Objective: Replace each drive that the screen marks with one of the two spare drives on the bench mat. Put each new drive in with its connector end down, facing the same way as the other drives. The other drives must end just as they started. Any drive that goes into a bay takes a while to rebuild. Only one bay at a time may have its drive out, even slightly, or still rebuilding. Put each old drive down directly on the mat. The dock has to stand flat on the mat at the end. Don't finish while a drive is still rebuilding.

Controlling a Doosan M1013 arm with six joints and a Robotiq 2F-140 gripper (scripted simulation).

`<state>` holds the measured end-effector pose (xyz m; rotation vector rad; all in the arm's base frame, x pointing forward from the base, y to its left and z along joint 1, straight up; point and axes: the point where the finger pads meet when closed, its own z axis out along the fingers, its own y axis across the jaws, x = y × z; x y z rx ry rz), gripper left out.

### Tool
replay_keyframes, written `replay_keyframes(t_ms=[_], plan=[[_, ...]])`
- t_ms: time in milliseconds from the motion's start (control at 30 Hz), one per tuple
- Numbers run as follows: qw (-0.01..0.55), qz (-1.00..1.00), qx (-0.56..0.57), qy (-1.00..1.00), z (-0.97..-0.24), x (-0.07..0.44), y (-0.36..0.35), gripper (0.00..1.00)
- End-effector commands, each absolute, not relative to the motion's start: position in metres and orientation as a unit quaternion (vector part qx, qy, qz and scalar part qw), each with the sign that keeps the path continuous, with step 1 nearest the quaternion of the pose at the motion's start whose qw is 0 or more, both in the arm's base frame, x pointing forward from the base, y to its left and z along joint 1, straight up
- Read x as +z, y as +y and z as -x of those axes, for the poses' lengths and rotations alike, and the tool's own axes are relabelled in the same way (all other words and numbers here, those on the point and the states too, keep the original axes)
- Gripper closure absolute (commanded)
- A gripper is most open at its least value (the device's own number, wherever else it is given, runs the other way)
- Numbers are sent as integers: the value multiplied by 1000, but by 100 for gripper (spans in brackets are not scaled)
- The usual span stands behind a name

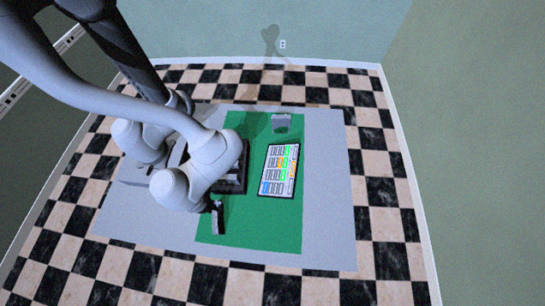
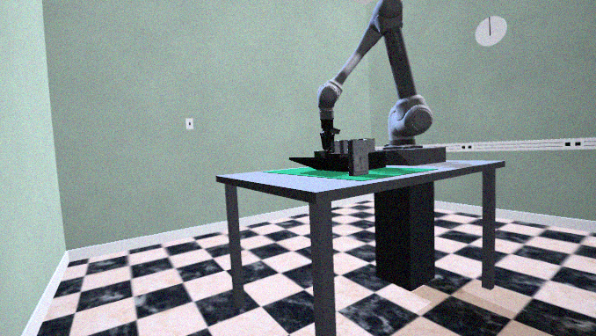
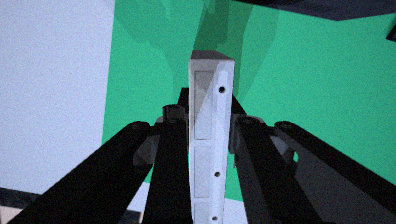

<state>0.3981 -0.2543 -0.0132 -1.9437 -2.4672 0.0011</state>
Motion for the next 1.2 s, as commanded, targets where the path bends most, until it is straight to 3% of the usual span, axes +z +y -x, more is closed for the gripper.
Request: replay_keyframes(t_ms=[0, 1167], plan=[[0, 619, 0, -785, -398, -13, -255, 90], [0, 619, 0, -785, -398, 16, -254, 90]])
